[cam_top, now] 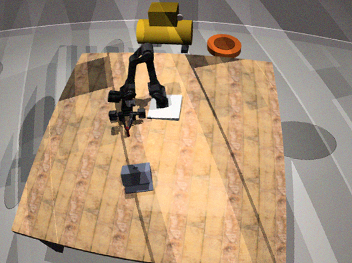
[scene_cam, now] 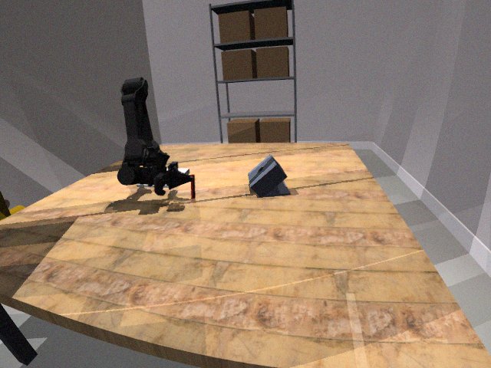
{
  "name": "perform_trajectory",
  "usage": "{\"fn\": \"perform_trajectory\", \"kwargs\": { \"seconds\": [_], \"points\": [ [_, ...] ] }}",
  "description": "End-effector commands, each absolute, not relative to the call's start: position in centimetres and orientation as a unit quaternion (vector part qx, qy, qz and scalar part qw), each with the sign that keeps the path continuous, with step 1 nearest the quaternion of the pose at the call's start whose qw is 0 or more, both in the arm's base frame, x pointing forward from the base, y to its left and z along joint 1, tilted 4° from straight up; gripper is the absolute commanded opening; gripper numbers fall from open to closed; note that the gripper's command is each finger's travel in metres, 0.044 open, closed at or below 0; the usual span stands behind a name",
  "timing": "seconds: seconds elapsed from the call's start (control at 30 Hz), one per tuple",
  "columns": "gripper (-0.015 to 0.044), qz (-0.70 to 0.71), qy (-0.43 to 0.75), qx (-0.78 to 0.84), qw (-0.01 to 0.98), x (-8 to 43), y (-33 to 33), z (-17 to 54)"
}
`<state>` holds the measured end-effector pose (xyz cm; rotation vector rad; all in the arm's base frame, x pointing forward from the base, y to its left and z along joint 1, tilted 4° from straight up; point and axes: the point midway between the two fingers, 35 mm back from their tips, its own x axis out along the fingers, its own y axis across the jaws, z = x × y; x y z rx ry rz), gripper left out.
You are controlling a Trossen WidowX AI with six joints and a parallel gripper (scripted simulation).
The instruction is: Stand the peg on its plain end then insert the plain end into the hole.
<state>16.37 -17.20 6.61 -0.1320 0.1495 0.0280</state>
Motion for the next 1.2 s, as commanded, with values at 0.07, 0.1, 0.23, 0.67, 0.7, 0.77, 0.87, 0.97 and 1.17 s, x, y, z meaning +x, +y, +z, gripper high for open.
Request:
{"fn": "perform_trajectory", "kwargs": {
  "seconds": [0.07, 0.1, 0.23, 0.67, 0.7, 0.77, 0.87, 0.97, 1.17],
  "points": [
    [0.0049, 0.014, 0.074, -0.067, 0.995, 16.21, -17.27, 6.4],
    [0.0049, 0.015, 0.073, -0.067, 0.995, 16.2, -17.27, 6.39],
    [0.0049, 0.016, 0.07, -0.07, 0.995, 16.12, -17.25, 6.37],
    [0.0049, 0.018, 0.06, -0.075, 0.995, 15.92, -17.24, 6.3],
    [0.0049, 0.019, 0.059, -0.075, 0.995, 15.91, -17.24, 6.29],
    [0.0049, 0.019, 0.058, -0.075, 0.995, 15.89, -17.24, 6.28],
    [0.0049, 0.019, 0.055, -0.076, 0.995, 15.85, -17.24, 6.26],
    [0.0049, 0.019, 0.052, -0.076, 0.996, 15.81, -17.24, 6.24],
    [0.0049, 0.02, 0.047, -0.077, 0.996, 15.76, -17.26, 6.19]
  ]
}}
